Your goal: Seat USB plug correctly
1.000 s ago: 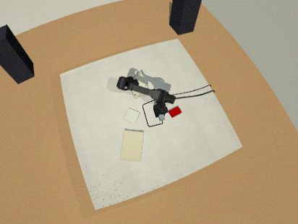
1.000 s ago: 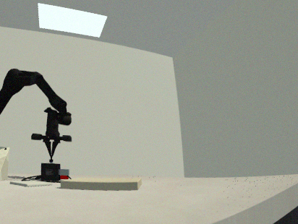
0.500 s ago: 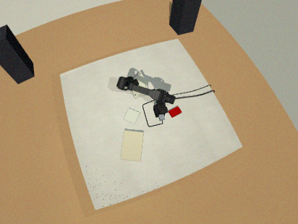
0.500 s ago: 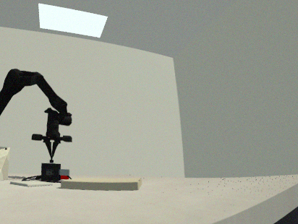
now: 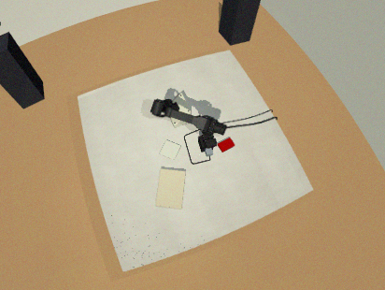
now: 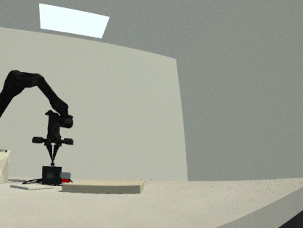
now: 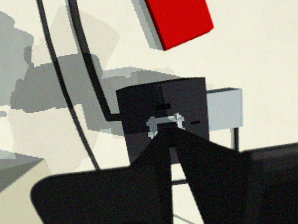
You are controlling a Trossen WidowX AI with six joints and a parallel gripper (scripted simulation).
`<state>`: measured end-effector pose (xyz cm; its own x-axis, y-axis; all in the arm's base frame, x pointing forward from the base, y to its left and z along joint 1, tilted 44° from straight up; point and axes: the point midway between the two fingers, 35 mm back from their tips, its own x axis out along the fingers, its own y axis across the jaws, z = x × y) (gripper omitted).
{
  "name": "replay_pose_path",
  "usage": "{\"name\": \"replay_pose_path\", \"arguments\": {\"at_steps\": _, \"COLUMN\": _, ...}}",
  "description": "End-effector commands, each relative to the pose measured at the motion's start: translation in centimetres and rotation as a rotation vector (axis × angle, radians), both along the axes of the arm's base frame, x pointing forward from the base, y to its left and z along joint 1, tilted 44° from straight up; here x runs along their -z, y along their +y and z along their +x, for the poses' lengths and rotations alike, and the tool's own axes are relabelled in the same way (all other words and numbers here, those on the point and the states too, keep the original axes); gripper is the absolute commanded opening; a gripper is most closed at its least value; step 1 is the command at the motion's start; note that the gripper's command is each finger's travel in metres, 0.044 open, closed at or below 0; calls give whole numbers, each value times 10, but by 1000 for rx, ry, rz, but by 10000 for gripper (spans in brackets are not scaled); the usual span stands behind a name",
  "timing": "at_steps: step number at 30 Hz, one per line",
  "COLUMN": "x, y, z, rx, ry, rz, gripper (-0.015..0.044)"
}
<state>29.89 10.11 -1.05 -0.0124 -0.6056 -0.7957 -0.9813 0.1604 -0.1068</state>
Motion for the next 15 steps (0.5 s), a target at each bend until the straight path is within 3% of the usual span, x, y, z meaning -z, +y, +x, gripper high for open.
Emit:
{"name": "replay_pose_path", "arguments": {"at_steps": 1, "x": 1, "y": -1, "z": 0, "rx": -4, "ry": 2, "rz": -2, "gripper": 0}}
{"name": "replay_pose_path", "arguments": {"at_steps": 15, "x": 2, "y": -2, "z": 0, "rx": -4, "ry": 2, "rz": -2, "gripper": 0}}
